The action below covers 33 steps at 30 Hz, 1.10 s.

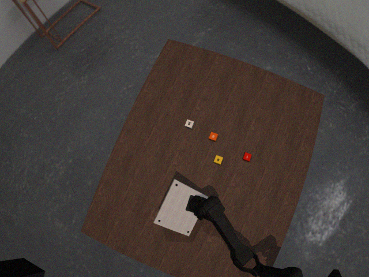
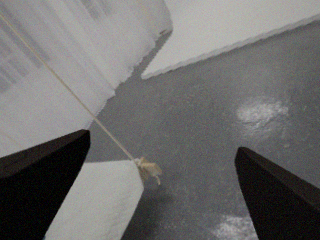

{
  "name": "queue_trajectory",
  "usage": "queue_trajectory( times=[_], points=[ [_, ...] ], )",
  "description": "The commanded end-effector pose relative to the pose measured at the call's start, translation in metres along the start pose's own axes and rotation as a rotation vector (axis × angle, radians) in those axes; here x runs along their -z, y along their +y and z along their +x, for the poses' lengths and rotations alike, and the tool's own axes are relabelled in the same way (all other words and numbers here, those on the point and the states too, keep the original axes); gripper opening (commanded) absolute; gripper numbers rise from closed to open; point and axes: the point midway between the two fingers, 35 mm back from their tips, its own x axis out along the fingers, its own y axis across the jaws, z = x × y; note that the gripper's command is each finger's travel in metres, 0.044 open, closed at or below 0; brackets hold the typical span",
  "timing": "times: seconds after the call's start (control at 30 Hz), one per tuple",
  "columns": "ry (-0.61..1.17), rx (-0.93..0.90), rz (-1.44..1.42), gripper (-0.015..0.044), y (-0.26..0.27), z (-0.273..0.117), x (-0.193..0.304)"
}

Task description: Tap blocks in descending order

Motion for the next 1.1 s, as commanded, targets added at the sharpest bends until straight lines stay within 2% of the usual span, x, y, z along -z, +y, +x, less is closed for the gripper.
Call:
queue_trajectory(
  times=[0.0,0.07,0.27,0.53,0.8,1.07],
  points=[
    [-0.017,-0.014,-0.005,0.0400,0.008,-0.002,-0.005],
    [-0.131,-0.119,-0.037,0.0400,0.066,-0.019,-0.036],
    [-0.195,-0.228,-0.067,0.0400,0.117,-0.040,-0.057],
    [-0.262,-0.494,-0.156,0.0400,0.235,-0.098,-0.074],
    [-0.235,-0.745,-0.267,0.0400,0.338,-0.159,-0.050],
    [-0.113,-0.978,-0.410,0.0400,0.425,-0.224,0.014]
  ],
)
